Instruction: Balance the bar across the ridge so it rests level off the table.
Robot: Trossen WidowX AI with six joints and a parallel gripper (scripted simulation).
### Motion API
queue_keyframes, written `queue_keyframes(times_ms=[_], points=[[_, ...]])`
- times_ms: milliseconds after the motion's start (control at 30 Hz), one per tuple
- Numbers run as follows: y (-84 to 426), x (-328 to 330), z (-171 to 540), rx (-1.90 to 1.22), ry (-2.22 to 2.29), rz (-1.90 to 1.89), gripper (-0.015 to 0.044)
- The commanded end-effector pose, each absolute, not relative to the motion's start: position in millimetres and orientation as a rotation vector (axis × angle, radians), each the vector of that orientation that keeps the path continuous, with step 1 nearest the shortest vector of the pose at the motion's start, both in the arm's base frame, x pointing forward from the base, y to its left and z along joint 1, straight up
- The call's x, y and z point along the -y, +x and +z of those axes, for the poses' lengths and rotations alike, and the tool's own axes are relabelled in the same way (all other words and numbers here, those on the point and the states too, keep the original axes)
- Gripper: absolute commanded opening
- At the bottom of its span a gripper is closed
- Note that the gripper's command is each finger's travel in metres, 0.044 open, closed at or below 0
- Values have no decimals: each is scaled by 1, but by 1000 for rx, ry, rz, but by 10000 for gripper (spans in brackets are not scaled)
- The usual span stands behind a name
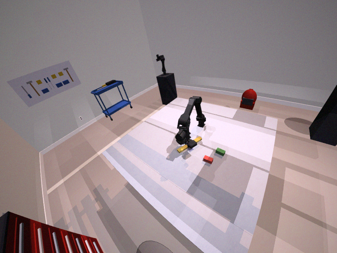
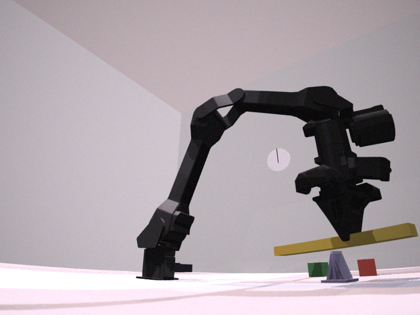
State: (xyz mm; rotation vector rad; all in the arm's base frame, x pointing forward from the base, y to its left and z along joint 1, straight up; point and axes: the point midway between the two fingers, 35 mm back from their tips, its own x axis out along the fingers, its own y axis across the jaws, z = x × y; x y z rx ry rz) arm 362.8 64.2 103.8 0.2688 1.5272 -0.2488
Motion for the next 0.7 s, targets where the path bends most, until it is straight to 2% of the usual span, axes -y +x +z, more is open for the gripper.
queue_keyframes(times_ms=[0,667], points=[[363,-64,103,-1527,267,-251,0],[363,-64,101,-1527,267,-251,0]])
